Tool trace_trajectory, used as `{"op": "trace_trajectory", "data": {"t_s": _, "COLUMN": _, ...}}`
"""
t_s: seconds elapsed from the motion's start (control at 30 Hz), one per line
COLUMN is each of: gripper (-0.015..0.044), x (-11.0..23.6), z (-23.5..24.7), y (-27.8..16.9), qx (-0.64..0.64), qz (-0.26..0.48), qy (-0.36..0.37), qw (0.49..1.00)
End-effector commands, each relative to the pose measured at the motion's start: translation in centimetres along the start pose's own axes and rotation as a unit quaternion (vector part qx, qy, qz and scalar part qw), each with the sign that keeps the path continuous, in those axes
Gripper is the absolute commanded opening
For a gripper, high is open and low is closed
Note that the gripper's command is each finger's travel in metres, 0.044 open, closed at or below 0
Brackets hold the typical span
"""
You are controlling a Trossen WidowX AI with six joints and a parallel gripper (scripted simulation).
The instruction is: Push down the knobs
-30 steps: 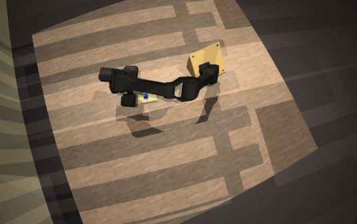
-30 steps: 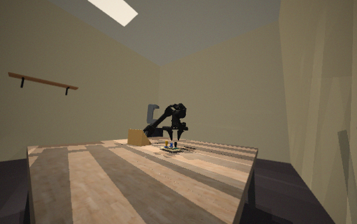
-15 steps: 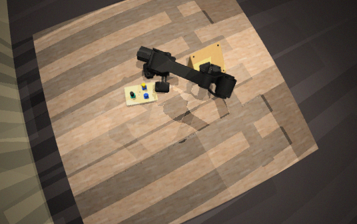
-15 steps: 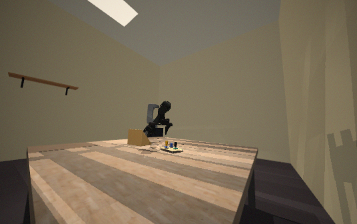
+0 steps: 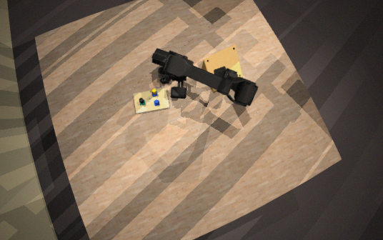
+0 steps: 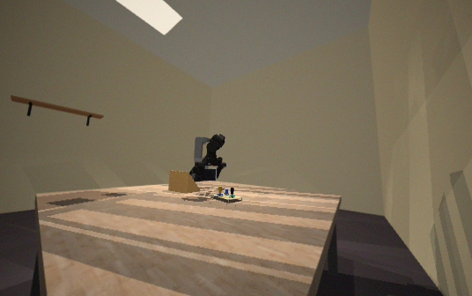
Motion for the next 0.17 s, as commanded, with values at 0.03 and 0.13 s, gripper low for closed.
{"op": "trace_trajectory", "data": {"t_s": 0.03, "gripper": 0.0440, "x": 0.01, "z": -0.04, "y": -0.01, "qx": 0.003, "qz": -0.001, "qy": -0.002, "qw": 1.000}}
{"op": "trace_trajectory", "data": {"t_s": 0.13, "gripper": 0.0440, "x": 0.01, "z": -0.04, "y": -0.01, "qx": 0.003, "qz": -0.001, "qy": -0.002, "qw": 1.000}}
Point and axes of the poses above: the point midway between the two fingers, 35 mm back from their tips, its own x axis back along the fingers, its own z axis across the jaws, y = z × x, the point moved 10 cm from there along x, back along the fingers, and after that the axes turned 13 degrees about -x, right-handed, at the moved point
